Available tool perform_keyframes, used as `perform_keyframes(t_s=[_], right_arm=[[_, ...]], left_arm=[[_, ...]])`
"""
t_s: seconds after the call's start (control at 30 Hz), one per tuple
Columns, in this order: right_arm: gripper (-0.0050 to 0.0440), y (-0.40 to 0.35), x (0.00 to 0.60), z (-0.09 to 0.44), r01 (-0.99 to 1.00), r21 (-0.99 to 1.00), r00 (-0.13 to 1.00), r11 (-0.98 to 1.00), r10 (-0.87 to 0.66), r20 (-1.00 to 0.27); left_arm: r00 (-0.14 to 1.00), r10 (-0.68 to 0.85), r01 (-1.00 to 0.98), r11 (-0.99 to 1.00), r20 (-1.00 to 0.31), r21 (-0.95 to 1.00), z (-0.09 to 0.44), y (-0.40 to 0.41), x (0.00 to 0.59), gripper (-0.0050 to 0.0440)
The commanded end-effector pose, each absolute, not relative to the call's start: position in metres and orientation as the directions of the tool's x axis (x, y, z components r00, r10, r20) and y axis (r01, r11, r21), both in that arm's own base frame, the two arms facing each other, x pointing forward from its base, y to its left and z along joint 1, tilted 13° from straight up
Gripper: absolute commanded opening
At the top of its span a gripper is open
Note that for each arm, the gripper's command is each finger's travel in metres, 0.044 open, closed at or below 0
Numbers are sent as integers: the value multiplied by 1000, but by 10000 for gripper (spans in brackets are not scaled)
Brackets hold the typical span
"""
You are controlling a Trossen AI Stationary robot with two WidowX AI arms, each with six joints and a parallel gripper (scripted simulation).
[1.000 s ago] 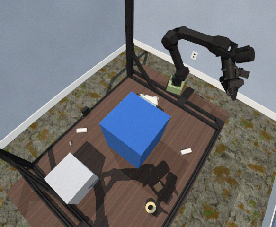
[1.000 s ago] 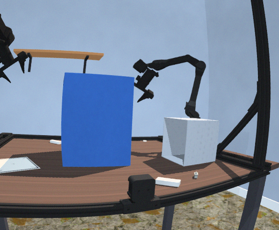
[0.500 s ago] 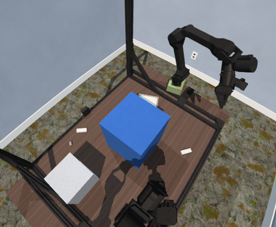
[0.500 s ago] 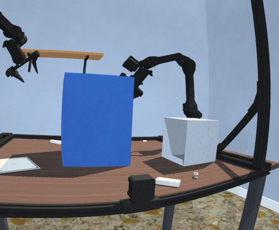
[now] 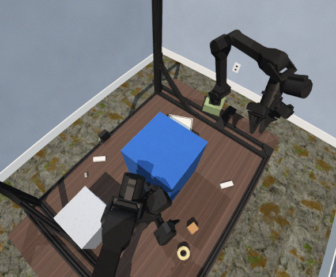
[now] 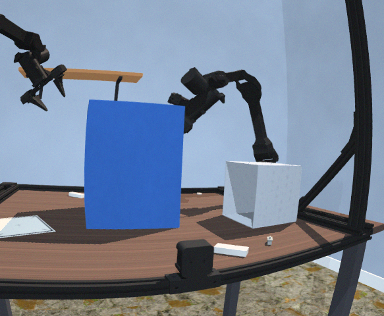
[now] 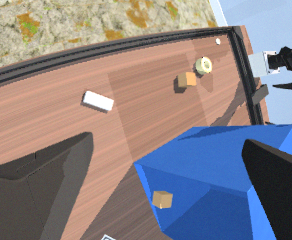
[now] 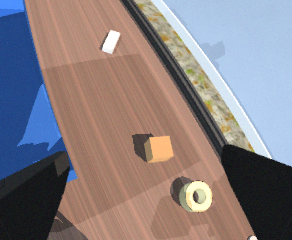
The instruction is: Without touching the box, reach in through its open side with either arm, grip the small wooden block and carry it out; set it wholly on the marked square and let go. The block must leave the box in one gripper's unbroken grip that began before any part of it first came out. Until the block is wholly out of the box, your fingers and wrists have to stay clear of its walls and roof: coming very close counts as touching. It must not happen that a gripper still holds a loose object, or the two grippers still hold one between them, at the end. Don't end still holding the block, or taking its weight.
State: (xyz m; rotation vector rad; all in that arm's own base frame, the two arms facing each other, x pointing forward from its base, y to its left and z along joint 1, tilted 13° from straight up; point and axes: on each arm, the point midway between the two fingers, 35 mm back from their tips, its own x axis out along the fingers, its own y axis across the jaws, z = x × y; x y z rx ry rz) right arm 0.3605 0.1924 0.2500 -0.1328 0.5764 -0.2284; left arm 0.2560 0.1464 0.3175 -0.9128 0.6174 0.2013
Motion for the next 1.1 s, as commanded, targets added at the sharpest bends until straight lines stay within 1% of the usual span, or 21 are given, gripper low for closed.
perform_keyframes(t_s=[0.0,0.1,0.17,0.23,0.47,0.6,0.67,1.07], right_arm=[[400,247,350,251,95,-341,849,935,-255,-463],[400,289,329,254,35,-445,888,895,-232,-397],[400,289,329,254,35,-445,888,895,-232,-397],[400,316,312,256,3,-511,913,860,-211,-349],[400,404,229,262,-46,-708,982,705,-99,-161],[400,435,183,264,-34,-769,997,638,-36,-74],[400,439,175,265,-30,-776,998,630,-24,-59],[400,439,174,265,-30,-776,998,630,-23,-58]], left_arm=[[801,-187,-348,628,-569,-696,325,130,263,400],[789,-259,-296,634,-557,-715,331,115,265,400],[789,-259,-296,634,-557,-715,331,115,265,400],[780,-305,-262,634,-547,-727,334,105,266,400],[735,-458,-141,617,-499,-774,350,72,268,400],[714,-515,-93,602,-474,-793,358,59,267,400],[711,-522,-86,599,-470,-796,359,58,267,400],[711,-523,-86,599,-470,-796,359,58,267,400]])
